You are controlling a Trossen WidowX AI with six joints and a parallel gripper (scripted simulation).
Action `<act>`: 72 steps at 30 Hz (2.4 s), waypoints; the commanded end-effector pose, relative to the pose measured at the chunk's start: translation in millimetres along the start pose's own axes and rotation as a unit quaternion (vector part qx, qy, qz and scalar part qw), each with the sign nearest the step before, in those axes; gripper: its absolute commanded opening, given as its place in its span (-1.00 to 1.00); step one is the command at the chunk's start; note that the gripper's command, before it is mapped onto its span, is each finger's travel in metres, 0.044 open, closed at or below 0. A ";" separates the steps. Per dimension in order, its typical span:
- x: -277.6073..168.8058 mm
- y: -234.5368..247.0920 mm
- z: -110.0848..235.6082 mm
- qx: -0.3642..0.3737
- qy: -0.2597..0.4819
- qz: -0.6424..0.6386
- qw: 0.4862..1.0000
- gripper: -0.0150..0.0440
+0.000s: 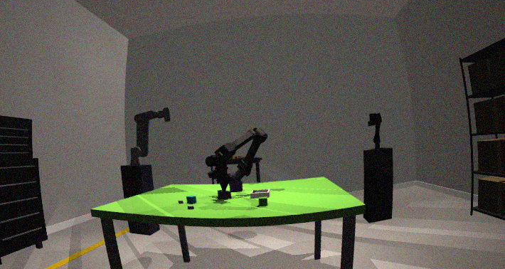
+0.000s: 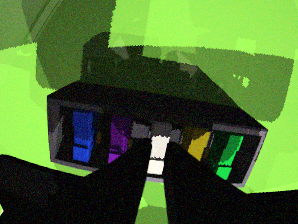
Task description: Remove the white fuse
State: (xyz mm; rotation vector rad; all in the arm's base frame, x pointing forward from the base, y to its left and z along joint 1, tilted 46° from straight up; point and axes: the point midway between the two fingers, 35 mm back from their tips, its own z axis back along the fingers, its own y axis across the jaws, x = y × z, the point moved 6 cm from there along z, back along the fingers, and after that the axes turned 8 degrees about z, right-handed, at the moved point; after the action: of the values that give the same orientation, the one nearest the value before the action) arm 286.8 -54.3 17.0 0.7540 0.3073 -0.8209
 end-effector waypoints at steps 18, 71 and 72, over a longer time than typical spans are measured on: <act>0.6 0.2 8.2 0.000 0.000 0.000 1.000 -0.49; 0.7 -0.2 34.2 0.001 -0.001 -0.002 1.000 -0.49; 0.7 -0.2 34.7 0.001 -0.001 -0.002 1.000 -0.49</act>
State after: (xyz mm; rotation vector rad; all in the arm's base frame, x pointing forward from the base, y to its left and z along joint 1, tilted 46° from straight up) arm 286.2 -77.1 39.3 0.7583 0.3100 -0.8286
